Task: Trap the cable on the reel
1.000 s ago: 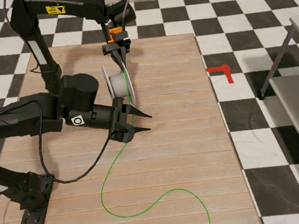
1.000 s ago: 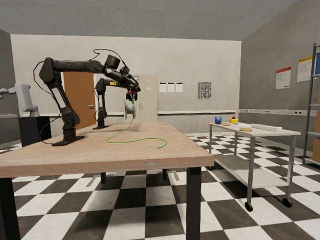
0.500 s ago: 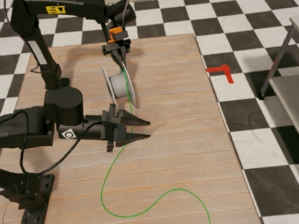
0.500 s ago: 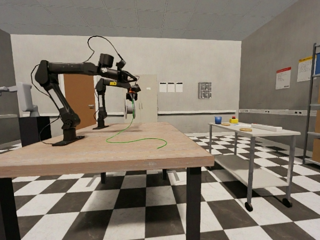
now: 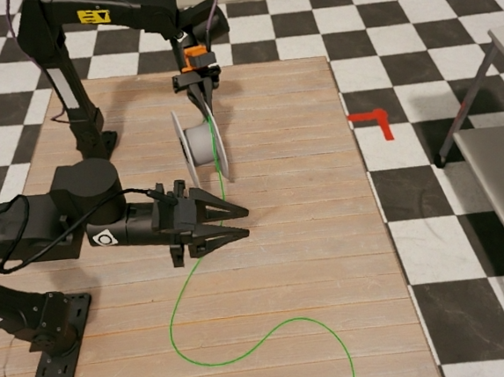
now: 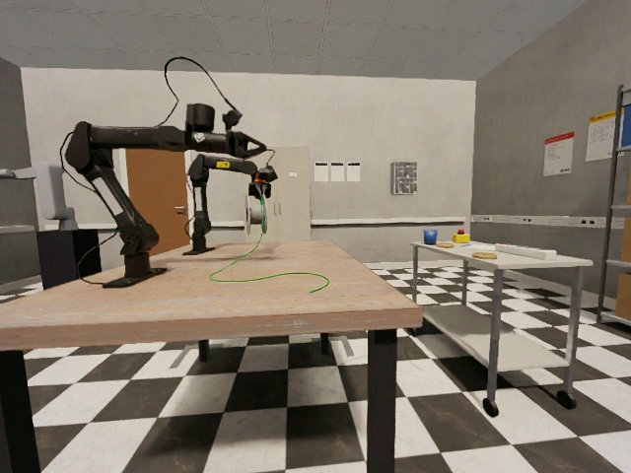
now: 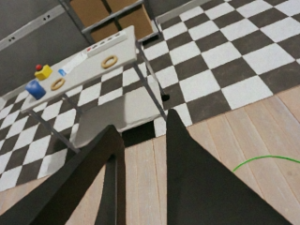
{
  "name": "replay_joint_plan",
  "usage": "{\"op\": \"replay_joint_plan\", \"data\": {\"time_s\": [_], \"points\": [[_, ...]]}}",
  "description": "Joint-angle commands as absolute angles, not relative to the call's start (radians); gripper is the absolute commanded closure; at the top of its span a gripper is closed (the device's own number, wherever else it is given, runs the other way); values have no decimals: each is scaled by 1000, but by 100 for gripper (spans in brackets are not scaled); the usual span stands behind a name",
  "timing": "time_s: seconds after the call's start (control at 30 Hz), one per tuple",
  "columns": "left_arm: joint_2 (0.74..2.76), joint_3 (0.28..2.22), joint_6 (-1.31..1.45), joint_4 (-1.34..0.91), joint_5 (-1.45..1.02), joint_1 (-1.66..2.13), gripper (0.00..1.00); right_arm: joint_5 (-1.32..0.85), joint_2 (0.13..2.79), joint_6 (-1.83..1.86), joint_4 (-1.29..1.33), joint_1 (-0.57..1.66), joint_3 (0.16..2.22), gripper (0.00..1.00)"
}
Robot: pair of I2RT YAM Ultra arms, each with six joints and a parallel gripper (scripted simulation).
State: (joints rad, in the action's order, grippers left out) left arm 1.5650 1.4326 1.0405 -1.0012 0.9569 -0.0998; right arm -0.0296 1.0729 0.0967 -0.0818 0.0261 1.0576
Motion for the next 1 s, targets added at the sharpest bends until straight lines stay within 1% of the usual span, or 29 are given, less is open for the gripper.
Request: {"op": "replay_joint_plan", "data": {"time_s": [0.0,0.97], "points": [[1531,1476,1023,-1015,986,-101,100,-7,1036,29,-16,8,1054,70],[1479,1517,878,-977,933,-72,100,7,1024,-8,12,-8,1046,70]]}}
